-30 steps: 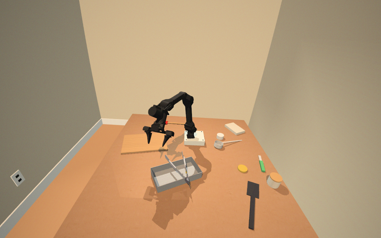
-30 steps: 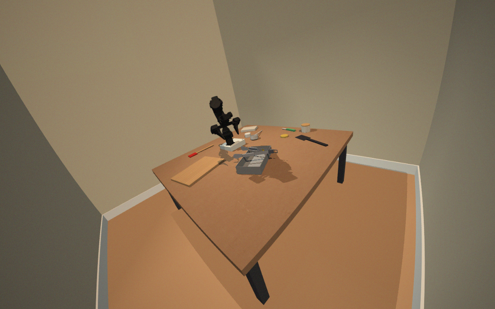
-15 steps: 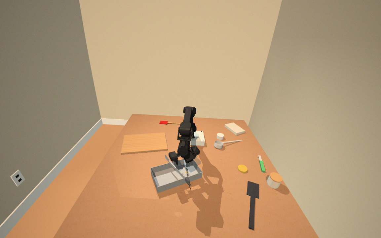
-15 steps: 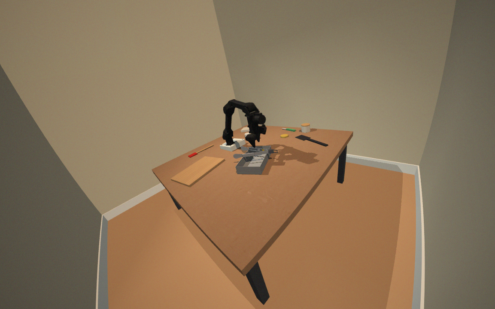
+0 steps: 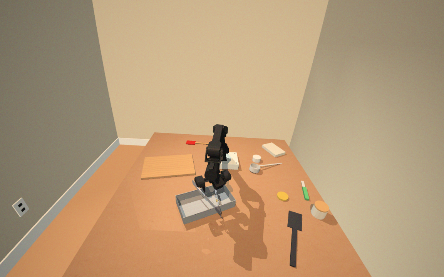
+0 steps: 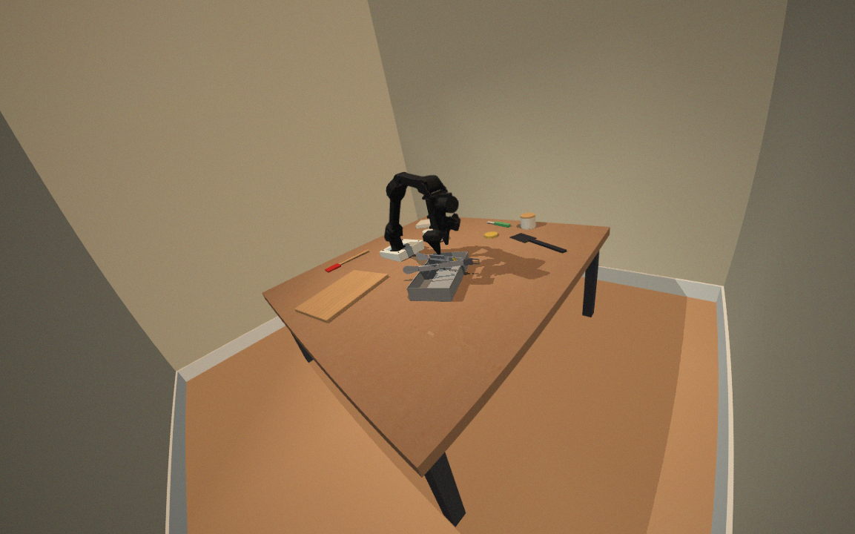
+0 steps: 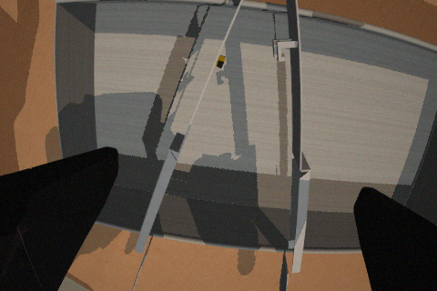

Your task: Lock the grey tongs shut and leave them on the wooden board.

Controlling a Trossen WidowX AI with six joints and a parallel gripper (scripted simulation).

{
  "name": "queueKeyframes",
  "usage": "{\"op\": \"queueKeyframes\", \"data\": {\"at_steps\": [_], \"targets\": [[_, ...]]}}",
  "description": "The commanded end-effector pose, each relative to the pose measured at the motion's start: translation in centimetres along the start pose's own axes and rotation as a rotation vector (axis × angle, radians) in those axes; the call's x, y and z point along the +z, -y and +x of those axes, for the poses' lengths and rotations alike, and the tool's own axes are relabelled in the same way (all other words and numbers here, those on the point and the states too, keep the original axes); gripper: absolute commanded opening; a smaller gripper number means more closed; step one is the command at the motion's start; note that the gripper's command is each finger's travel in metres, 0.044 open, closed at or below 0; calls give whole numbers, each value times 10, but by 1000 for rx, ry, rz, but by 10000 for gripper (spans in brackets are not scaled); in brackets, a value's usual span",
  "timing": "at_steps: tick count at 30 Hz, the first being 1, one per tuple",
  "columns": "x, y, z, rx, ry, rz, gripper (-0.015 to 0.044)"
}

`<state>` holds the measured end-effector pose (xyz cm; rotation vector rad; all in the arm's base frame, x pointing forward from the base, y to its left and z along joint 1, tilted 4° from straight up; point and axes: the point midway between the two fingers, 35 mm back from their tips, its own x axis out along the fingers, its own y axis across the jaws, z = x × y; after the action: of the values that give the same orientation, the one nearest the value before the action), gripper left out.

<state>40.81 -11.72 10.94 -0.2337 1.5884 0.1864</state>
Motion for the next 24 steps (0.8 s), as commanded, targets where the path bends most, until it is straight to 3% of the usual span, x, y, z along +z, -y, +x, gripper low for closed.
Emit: {"op": "queueKeyframes", "data": {"at_steps": [1, 24], "targets": [[1, 2, -3, -9, 4, -4, 440], [4, 4, 32, -9, 5, -4, 440]]}}
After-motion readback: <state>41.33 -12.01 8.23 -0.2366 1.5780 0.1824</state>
